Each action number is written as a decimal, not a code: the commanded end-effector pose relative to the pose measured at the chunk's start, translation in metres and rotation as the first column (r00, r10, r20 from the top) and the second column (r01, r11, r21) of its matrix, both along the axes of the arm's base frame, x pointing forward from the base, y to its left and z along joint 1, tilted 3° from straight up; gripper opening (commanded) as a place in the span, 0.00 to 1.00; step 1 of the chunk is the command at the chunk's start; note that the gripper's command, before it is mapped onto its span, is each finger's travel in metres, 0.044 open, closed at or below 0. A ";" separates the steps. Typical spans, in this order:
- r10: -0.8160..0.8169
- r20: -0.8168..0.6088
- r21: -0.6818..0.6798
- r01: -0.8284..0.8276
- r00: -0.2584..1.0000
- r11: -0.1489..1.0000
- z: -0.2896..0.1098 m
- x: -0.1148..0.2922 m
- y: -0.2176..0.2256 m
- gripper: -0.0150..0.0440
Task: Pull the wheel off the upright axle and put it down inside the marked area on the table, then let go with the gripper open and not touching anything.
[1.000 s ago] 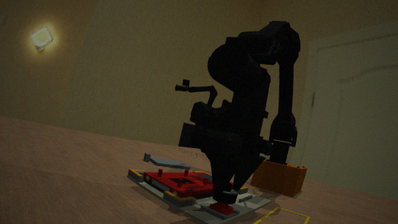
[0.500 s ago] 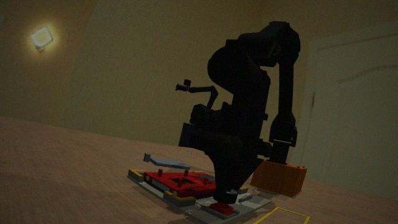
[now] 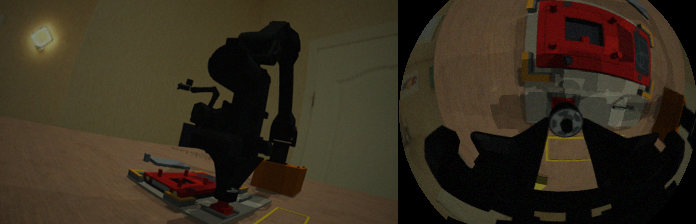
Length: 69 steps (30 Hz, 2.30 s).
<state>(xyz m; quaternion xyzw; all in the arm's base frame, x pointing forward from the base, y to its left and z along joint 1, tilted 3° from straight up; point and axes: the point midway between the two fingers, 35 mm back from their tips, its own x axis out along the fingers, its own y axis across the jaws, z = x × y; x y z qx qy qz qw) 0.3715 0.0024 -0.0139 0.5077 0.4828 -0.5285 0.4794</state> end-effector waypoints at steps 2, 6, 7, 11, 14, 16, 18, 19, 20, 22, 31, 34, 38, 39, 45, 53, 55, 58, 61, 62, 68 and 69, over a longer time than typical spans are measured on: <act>-0.001 0.000 -0.001 0.001 1.000 1.000 0.002 0.000 0.000 0.25; -0.001 0.000 -0.001 0.001 1.000 1.000 0.003 0.000 0.000 0.25; -0.001 0.000 -0.001 0.001 1.000 1.000 0.004 0.000 0.000 0.25; -0.001 0.001 -0.001 0.001 1.000 1.000 0.005 0.000 0.000 0.25; -0.001 0.001 -0.001 0.001 1.000 1.000 0.006 0.000 0.000 0.25; -0.001 0.001 -0.001 0.001 1.000 1.000 0.007 0.000 0.000 0.25; -0.001 0.001 -0.001 0.001 1.000 1.000 0.007 0.000 0.000 0.25; -0.001 0.001 -0.001 0.001 1.000 1.000 0.008 0.000 0.000 0.25; -0.001 0.001 -0.002 0.001 1.000 1.000 0.008 0.001 0.000 0.25; -0.001 0.001 -0.002 0.001 1.000 1.000 0.009 0.001 0.000 0.25; -0.001 0.002 -0.002 0.001 1.000 1.000 0.012 0.001 0.000 0.25; -0.001 0.002 -0.002 0.001 1.000 1.000 0.013 0.001 0.000 0.25; -0.001 0.002 -0.002 0.001 1.000 1.000 0.014 0.001 0.000 0.25; -0.001 0.002 -0.002 0.001 1.000 1.000 0.014 0.001 0.000 0.25; -0.002 0.003 -0.003 0.002 1.000 1.000 0.016 0.001 0.000 0.25; -0.002 0.003 -0.003 0.002 1.000 1.000 0.019 0.001 0.000 0.25; -0.002 0.003 -0.003 0.002 1.000 1.000 0.020 0.001 0.000 0.25; -0.002 0.003 -0.003 0.002 1.000 1.000 0.021 0.001 0.000 0.25; -0.002 0.004 -0.003 0.002 1.000 1.000 0.022 0.001 0.000 0.25; -0.002 0.004 -0.003 0.002 1.000 1.000 0.022 0.001 0.000 0.25; -0.002 0.004 -0.004 0.002 1.000 1.000 0.024 0.001 0.001 0.25; -0.002 0.004 -0.004 0.002 1.000 1.000 0.024 0.001 0.001 0.25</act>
